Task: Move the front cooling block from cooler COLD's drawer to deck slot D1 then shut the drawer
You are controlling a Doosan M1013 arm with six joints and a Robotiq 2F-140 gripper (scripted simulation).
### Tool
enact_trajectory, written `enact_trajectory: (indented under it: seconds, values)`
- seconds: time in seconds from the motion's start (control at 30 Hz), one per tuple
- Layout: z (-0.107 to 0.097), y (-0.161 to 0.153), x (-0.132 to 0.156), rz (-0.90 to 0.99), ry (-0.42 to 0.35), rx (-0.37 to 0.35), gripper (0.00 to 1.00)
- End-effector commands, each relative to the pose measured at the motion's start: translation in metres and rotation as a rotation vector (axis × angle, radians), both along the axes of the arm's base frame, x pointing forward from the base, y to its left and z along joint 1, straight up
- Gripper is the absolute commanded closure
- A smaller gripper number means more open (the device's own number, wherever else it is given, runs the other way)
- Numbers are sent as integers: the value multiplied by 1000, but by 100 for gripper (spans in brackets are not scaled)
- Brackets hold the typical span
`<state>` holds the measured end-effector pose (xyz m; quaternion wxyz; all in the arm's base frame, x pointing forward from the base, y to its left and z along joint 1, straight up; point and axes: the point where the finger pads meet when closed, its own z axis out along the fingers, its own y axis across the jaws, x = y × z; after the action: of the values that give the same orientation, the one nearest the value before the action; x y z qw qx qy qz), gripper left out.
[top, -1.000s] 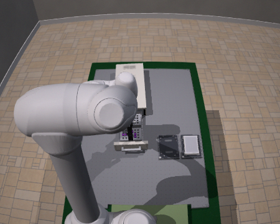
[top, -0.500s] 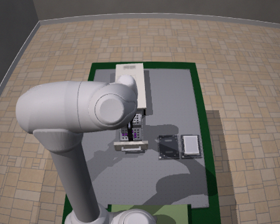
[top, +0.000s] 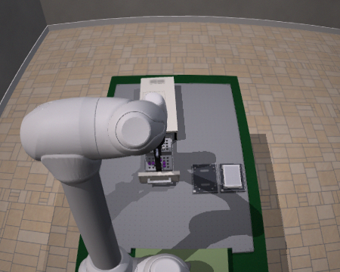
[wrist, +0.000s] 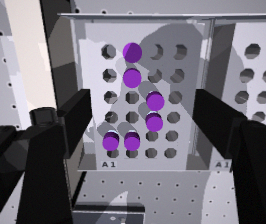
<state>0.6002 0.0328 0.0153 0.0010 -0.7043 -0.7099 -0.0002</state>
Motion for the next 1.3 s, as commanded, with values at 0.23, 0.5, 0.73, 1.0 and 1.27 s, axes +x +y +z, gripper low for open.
enact_trajectory:
  seconds: [0.23, 0.5, 0.73, 1.0, 1.27]
  values:
    - [1, 0, 1, 0, -1, 0, 43]
    - [1, 0, 1, 0, -1, 0, 54]
    - [1, 0, 1, 0, -1, 0, 64]
    - [1, 0, 1, 0, -1, 0, 73]
    - [1, 0, 1, 0, -1, 0, 85]
